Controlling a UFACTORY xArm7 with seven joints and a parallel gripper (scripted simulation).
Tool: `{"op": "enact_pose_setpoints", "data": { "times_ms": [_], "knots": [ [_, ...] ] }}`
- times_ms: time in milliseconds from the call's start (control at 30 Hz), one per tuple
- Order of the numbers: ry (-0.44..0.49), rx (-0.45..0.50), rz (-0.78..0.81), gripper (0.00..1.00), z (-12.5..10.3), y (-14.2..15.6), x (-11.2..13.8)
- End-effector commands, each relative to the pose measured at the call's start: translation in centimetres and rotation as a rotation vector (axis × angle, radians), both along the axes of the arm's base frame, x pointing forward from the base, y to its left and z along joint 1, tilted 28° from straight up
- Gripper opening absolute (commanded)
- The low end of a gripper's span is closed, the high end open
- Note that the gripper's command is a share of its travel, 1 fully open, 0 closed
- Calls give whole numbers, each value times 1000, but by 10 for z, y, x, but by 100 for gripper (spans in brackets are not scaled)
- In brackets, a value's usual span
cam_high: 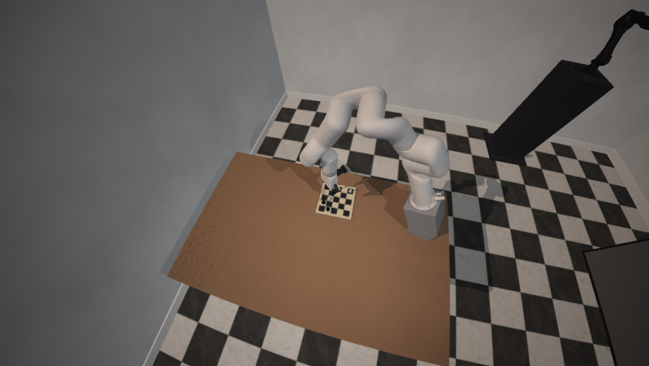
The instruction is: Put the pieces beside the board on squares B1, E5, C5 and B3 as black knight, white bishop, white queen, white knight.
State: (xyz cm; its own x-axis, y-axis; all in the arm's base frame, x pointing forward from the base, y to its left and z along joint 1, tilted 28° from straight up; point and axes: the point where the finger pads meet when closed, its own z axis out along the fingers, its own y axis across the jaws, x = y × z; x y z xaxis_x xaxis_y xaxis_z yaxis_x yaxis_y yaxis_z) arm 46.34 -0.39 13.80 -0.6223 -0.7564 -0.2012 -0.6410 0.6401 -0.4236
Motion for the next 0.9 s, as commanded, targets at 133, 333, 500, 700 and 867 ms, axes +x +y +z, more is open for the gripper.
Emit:
{"op": "enact_pose_setpoints", "data": {
  "times_ms": [133,333,500,700,867],
  "knots": [
    [-6,-6,-3,100,28,5,-13],
    [-6,-6,-3,100,30,5,-14],
    [-6,-6,-3,100,30,5,-14],
    [-6,-6,-3,100,30,5,-14],
    [-6,-6,-3,100,30,5,-14]
  ]
}}
